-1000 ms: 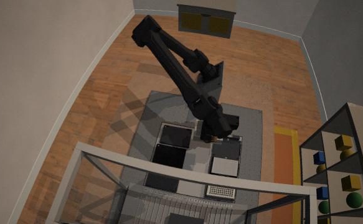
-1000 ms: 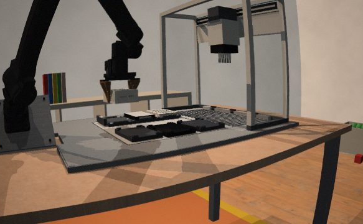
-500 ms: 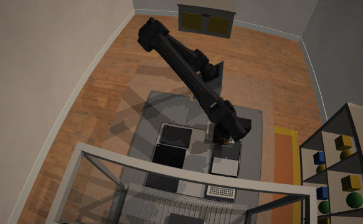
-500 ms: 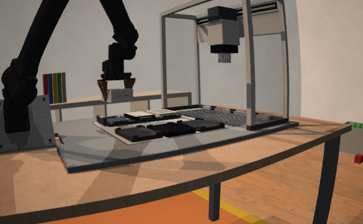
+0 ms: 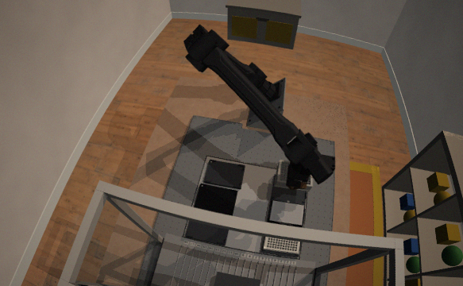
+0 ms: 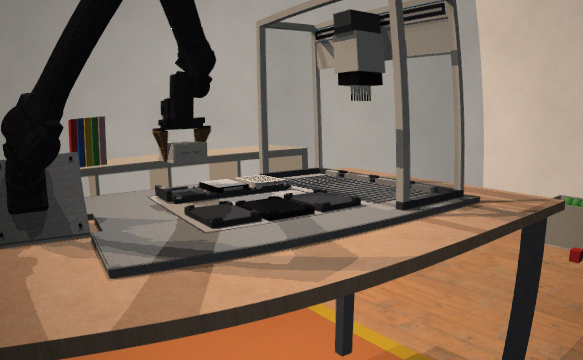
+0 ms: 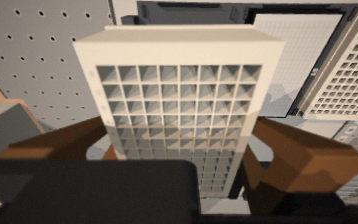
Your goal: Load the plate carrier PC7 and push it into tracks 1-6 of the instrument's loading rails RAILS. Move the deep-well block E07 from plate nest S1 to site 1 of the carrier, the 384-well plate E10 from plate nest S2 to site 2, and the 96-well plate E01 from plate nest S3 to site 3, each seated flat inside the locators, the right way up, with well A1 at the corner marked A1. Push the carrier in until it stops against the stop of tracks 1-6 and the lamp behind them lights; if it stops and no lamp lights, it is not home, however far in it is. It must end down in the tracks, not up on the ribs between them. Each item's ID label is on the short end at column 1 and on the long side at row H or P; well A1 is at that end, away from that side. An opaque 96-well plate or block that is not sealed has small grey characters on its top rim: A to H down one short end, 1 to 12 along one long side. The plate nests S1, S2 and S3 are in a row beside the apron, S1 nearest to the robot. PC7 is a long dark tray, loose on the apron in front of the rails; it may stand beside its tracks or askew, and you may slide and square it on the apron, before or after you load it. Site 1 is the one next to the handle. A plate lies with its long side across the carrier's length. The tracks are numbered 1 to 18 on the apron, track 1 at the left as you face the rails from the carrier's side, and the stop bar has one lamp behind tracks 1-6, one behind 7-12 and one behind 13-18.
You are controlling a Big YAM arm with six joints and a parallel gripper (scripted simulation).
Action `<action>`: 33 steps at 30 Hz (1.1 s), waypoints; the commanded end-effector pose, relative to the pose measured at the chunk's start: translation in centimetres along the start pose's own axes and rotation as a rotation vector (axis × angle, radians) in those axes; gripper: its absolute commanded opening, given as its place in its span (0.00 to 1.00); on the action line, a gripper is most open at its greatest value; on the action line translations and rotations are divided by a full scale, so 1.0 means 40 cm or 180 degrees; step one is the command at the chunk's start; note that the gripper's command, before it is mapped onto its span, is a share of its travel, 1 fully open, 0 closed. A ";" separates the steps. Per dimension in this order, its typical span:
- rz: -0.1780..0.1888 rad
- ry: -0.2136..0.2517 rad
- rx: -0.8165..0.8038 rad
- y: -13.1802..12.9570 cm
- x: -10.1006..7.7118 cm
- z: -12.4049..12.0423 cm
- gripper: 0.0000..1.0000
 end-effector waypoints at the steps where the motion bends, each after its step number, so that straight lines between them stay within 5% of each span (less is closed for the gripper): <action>1: -0.0155 -0.0131 0.0097 -0.032 -0.070 0.058 0.00; 7: -0.0151 -0.0193 0.0250 -0.072 -0.076 0.024 0.00; 33: -0.0124 -0.0123 0.0110 -0.041 -0.055 0.032 0.00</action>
Point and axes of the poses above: the point where the finger pads meet when closed, its own x axis out along the fingers, its own y axis across the jaws, z = x × y, the point moved 4 cm from there along -x, back along the fingers, and after that the axes turned 14 degrees about x, right-handed, at the moved point
